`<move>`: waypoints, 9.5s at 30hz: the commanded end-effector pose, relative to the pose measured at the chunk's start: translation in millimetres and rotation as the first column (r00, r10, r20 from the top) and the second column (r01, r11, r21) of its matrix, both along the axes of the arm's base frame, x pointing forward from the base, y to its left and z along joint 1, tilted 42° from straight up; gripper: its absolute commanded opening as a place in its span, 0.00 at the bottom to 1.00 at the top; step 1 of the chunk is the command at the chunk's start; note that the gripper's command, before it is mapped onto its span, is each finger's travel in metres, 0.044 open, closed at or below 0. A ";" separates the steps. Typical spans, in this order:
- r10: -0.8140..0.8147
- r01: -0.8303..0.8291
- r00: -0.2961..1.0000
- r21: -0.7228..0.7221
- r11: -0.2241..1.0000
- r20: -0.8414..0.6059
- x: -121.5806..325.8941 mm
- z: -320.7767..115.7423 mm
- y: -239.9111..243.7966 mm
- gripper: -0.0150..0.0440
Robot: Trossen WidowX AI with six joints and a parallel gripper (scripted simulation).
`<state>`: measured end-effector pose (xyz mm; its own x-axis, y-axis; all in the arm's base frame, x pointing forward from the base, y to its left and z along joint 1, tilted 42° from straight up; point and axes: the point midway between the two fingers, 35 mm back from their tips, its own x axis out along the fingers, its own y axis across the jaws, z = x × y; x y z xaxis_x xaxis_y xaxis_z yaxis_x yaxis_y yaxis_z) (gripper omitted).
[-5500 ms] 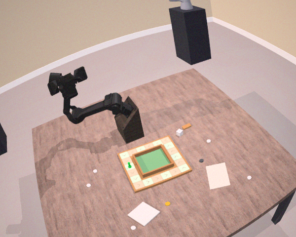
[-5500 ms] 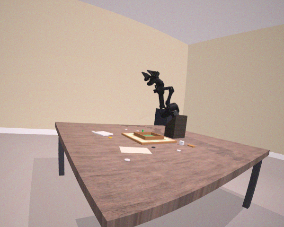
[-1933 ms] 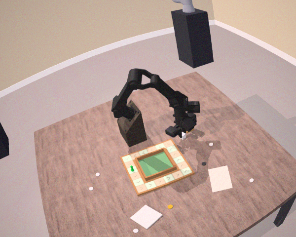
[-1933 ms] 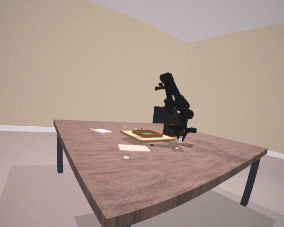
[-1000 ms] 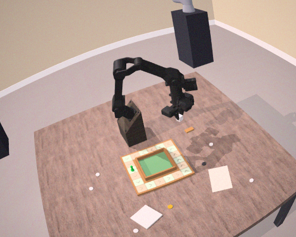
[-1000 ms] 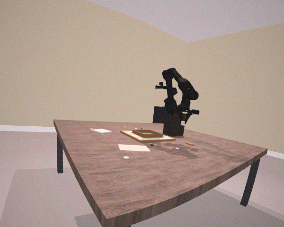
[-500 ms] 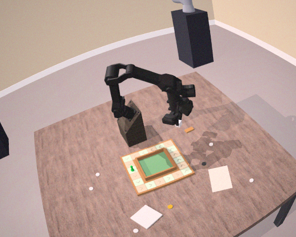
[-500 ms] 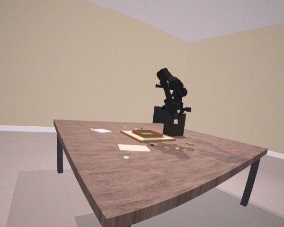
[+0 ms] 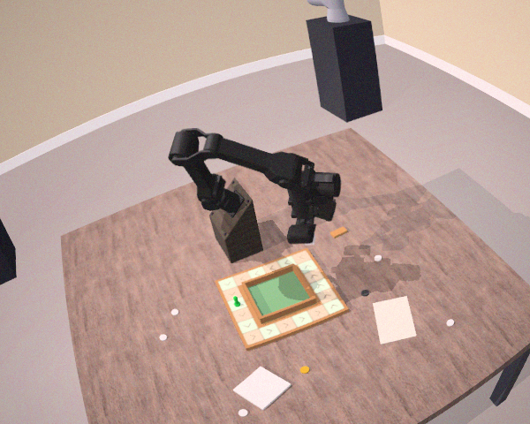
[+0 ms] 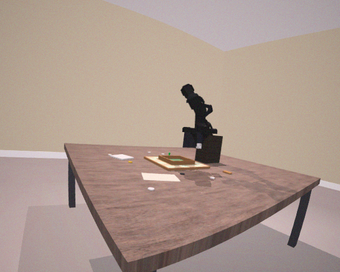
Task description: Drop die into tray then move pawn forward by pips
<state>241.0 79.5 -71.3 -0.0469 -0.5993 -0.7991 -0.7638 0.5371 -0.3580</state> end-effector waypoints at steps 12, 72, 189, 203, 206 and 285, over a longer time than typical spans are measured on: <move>0.259 -0.262 0.948 0.008 0.965 -0.185 22.8 29.8 -61.3 0.25; 0.566 -0.514 0.810 0.645 0.566 0.149 30.3 89.0 -127.7 0.25; -0.363 0.401 0.862 -0.038 0.915 0.355 -5.7 88.3 -242.7 0.59; -0.362 0.401 0.862 -0.040 0.915 0.355 -6.7 82.2 -248.5 0.36; -0.362 0.401 0.862 -0.040 0.915 0.355 -6.7 82.2 -248.5 0.33; -0.362 0.401 0.859 -0.037 0.915 0.360 80.9 100.6 -248.9 0.25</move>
